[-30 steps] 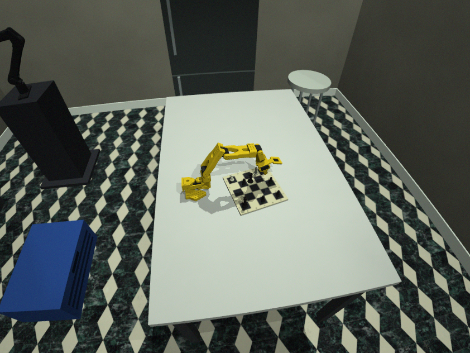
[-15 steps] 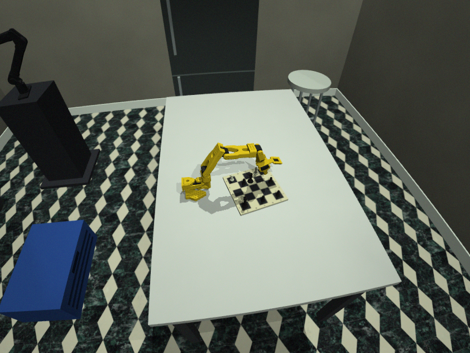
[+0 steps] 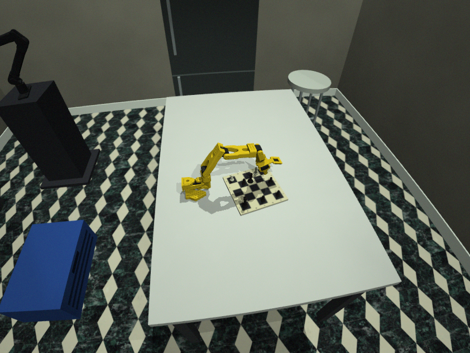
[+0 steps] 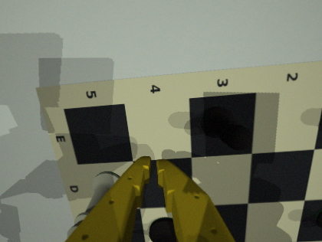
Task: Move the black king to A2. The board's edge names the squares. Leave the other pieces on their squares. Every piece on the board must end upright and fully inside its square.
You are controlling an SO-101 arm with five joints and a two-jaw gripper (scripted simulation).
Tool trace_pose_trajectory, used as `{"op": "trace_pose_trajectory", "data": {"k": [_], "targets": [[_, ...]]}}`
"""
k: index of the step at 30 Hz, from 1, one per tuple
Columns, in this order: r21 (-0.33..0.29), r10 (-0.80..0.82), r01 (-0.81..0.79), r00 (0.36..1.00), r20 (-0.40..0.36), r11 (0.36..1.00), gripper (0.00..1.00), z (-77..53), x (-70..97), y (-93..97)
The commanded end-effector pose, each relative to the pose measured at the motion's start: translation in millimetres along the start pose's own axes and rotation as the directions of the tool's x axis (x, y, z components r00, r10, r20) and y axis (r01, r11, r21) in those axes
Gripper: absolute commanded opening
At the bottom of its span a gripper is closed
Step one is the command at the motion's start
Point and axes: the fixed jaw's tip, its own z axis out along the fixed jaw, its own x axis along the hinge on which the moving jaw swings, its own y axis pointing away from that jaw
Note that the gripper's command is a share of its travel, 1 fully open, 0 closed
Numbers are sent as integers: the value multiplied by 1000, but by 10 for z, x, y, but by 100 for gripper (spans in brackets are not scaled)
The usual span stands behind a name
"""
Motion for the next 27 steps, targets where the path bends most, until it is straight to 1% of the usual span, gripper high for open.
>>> {"op": "trace_pose_trajectory", "data": {"k": [1,5,12,14,20,23,27], "targets": [[-3,0,0,1000,5,1000,0,-52,-1,23],[-3,0,0,1000,5,1000,0,-139,-23,22],[-3,0,0,1000,5,1000,0,-409,-96,19],[-3,0,0,1000,5,1000,0,-409,-96,19],[-2,1,-1,1000,27,1000,0,-620,-146,17],[-2,2,-2,999,46,1000,0,-677,-159,17],[-2,3,-3,999,53,1000,0,-700,-164,16]]}}
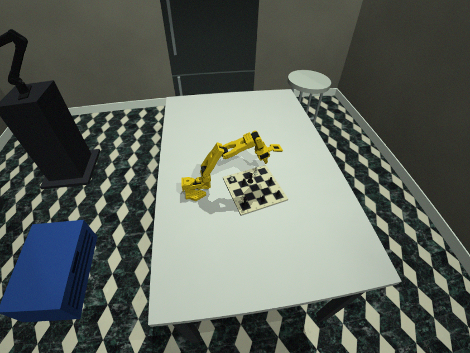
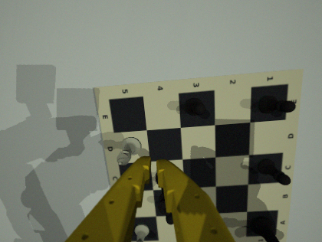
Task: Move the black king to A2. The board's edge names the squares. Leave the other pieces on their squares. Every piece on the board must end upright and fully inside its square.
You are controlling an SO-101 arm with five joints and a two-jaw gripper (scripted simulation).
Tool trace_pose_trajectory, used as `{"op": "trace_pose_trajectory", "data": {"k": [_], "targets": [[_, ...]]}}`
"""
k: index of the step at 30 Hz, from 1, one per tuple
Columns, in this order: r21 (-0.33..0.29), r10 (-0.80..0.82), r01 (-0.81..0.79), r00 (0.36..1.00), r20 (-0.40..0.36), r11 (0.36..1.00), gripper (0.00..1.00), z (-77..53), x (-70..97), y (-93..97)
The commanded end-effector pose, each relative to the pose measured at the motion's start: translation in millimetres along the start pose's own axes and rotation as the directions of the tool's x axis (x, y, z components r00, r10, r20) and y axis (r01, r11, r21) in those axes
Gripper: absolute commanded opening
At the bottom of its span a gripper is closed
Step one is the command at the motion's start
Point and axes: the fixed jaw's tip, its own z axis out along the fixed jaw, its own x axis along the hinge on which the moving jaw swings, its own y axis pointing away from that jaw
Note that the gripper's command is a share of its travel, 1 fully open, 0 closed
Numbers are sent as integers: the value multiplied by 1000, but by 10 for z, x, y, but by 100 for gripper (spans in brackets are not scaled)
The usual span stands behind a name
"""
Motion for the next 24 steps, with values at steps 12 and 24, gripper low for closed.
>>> {"op": "trace_pose_trajectory", "data": {"k": [12,24], "targets": [[14,53,-53,998,14,998,1,-77,9,-126],[95,279,-288,955,102,953,6,-322,299,-738]]}}
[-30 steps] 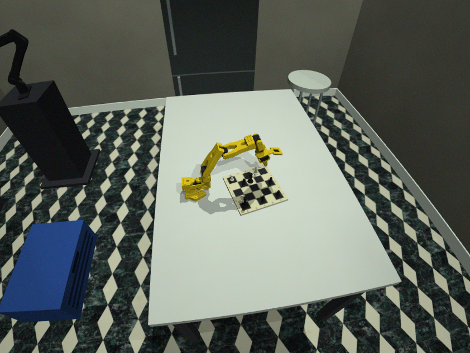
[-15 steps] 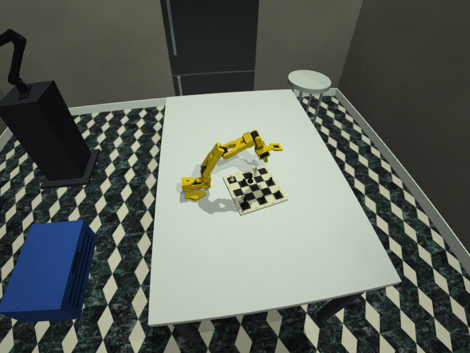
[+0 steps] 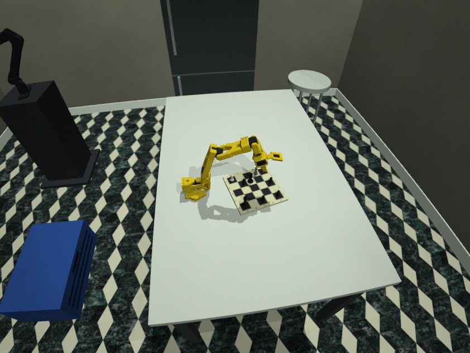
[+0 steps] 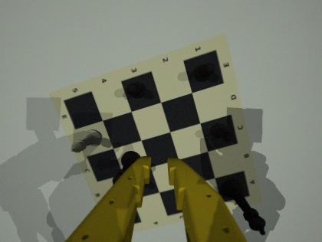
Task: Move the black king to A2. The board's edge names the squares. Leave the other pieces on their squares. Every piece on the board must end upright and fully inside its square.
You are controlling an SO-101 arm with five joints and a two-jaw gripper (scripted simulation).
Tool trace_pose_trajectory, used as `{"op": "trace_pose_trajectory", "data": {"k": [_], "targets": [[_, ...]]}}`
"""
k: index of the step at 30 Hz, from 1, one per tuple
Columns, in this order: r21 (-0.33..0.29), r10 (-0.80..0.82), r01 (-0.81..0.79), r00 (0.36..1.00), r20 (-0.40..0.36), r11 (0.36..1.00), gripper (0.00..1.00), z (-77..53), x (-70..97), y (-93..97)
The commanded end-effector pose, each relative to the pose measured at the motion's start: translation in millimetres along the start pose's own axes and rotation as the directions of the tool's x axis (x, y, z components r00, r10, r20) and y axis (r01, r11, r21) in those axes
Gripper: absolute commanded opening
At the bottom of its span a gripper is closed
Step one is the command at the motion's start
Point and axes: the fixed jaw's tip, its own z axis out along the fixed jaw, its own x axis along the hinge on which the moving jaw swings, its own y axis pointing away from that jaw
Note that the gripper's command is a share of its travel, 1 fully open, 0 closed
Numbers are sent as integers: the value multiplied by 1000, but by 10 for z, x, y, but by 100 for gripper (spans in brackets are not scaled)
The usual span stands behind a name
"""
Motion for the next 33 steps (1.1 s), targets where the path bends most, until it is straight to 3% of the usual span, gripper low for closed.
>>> {"op": "trace_pose_trajectory", "data": {"k": [1,7,12,20,33], "targets": [[38,114,-118,990,87,992,6,-104,132,-282],[96,267,-282,952,150,954,9,-174,443,-647],[129,348,-376,918,192,918,11,-179,669,-813],[144,385,-419,898,213,897,12,-171,784,-880],[145,387,-421,897,214,895,12,-168,794,-883]]}}
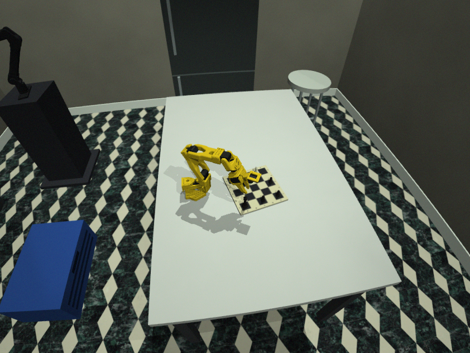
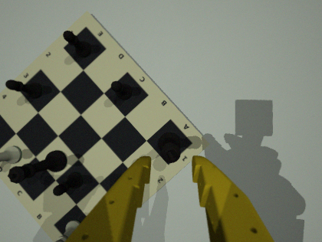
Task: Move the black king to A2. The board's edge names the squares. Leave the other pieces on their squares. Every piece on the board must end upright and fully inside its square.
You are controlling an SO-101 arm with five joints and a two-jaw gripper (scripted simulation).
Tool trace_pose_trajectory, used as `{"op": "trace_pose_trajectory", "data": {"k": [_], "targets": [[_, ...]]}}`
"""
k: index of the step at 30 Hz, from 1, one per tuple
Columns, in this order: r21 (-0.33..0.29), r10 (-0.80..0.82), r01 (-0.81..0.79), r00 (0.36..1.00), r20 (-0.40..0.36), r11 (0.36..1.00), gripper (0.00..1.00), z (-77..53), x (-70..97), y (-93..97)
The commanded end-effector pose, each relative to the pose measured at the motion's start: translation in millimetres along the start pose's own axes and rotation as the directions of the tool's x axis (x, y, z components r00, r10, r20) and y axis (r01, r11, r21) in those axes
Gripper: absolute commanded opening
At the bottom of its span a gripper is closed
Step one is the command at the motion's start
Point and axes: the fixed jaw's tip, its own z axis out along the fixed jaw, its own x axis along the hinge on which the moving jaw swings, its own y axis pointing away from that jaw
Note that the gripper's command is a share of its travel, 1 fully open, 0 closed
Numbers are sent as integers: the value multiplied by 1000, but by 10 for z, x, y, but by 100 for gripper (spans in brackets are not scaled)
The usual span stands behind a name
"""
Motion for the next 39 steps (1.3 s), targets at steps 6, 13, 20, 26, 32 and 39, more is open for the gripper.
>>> {"op": "trace_pose_trajectory", "data": {"k": [6,13,20,26,32,39], "targets": [[6,24,-24,1000,0,1000,12,32,79,-28],[7,25,-25,1000,0,1000,12,34,83,-29],[7,25,-25,1000,0,1000,12,47,90,-29],[7,25,-25,1000,0,1000,12,101,121,-29],[7,25,-25,1000,0,1000,12,162,155,-29],[7,25,-25,1000,0,1000,12,298,236,-28]]}}
